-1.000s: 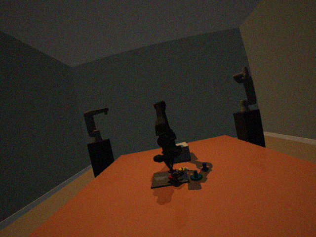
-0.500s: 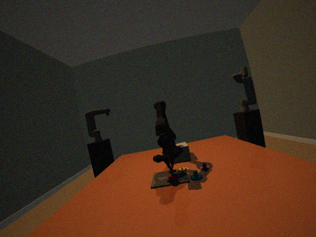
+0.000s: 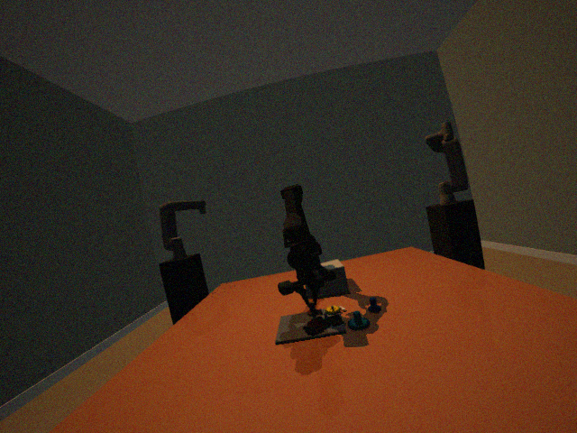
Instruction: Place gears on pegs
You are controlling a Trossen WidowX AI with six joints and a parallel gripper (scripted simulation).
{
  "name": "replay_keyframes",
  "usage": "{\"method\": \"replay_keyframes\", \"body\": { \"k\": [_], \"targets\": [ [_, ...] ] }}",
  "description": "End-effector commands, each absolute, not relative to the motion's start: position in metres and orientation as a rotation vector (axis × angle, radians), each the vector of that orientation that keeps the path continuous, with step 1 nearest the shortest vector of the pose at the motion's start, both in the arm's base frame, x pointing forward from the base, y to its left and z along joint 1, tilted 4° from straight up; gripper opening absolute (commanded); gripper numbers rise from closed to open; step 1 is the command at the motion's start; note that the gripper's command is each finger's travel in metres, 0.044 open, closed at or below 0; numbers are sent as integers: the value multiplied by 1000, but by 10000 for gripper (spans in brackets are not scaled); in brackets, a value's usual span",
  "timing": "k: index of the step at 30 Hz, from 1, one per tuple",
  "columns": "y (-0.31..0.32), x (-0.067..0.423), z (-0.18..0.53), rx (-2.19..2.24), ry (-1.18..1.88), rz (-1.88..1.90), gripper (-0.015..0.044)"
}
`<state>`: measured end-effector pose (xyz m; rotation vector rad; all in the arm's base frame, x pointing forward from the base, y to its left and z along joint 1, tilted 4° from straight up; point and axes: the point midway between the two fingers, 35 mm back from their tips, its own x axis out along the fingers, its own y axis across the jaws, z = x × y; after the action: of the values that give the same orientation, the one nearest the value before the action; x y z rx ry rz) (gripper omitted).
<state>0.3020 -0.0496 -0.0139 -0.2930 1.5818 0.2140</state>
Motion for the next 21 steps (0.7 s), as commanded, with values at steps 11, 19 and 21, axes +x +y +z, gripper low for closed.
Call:
{"method": "replay_keyframes", "body": {
  "k": [11, 19, 21],
  "targets": [
    [-49, 301, -14, -526, 1550, 448, 0],
    [-50, 303, -12, -658, 1519, 584, 0],
    [-49, 303, -12, -650, 1521, 576, 0]
  ]
}}
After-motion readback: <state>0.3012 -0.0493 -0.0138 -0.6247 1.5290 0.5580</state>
